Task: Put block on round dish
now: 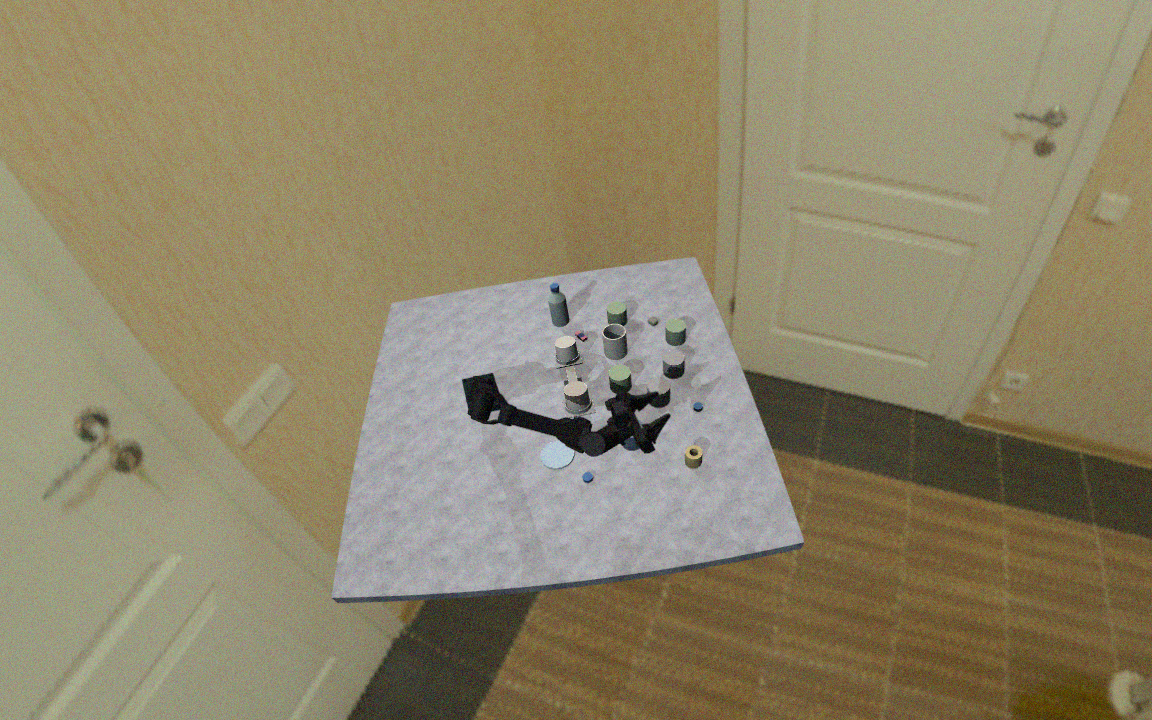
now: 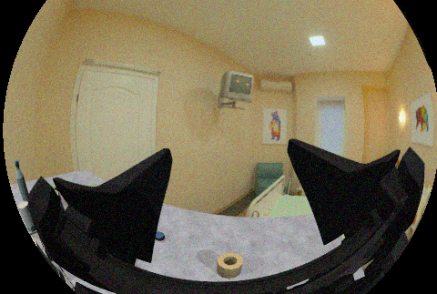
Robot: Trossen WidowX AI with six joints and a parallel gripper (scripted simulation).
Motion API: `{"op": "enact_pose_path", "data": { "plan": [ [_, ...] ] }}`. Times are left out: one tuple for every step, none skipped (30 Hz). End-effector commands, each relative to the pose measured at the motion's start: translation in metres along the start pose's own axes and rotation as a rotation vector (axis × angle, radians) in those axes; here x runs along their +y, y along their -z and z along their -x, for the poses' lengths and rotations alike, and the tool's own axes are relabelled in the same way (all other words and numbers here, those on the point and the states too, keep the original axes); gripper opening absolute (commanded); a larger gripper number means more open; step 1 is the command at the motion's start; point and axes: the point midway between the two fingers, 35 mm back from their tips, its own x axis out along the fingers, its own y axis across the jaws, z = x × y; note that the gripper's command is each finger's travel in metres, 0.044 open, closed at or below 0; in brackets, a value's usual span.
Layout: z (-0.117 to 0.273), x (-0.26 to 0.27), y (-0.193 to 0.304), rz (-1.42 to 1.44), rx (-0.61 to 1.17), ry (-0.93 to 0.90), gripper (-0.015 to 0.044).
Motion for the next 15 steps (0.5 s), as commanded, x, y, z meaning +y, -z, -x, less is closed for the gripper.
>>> {"op": "enact_pose_path", "data": {
  "plan": [
    [-0.001, 0.001, 0.000, -0.005, 0.001, -0.001, 0.0426],
    [-0.002, 0.003, 0.000, -0.022, 0.005, -0.004, 0.0440],
    [-0.005, 0.007, 0.001, -0.048, 0.012, -0.008, 0.0440],
    [-0.008, 0.012, 0.001, -0.080, 0.021, -0.014, 0.0440],
    [-0.011, 0.017, 0.001, -0.112, 0.030, -0.020, 0.0440],
    [-0.014, 0.023, 0.002, -0.143, 0.040, -0.026, 0.0440],
    [-0.017, 0.028, 0.002, -0.174, 0.050, -0.032, 0.0440],
    [-0.020, 0.033, 0.002, -0.205, 0.060, -0.038, 0.0440],
    [-0.022, 0.039, 0.002, -0.235, 0.070, -0.045, 0.0440],
    [-0.025, 0.044, 0.003, -0.265, 0.081, -0.051, 0.0440],
    [-0.028, 0.049, 0.001, -0.283, 0.089, -0.051, 0.0440],
    [-0.030, 0.054, 0.000, -0.302, 0.097, -0.052, 0.0440],
    [-0.033, 0.060, -0.001, -0.323, 0.106, -0.054, 0.0440],
    [-0.035, 0.065, -0.001, -0.345, 0.115, -0.056, 0.0440],
    [-0.038, 0.071, -0.002, -0.372, 0.127, -0.063, 0.0440]
  ]
}}
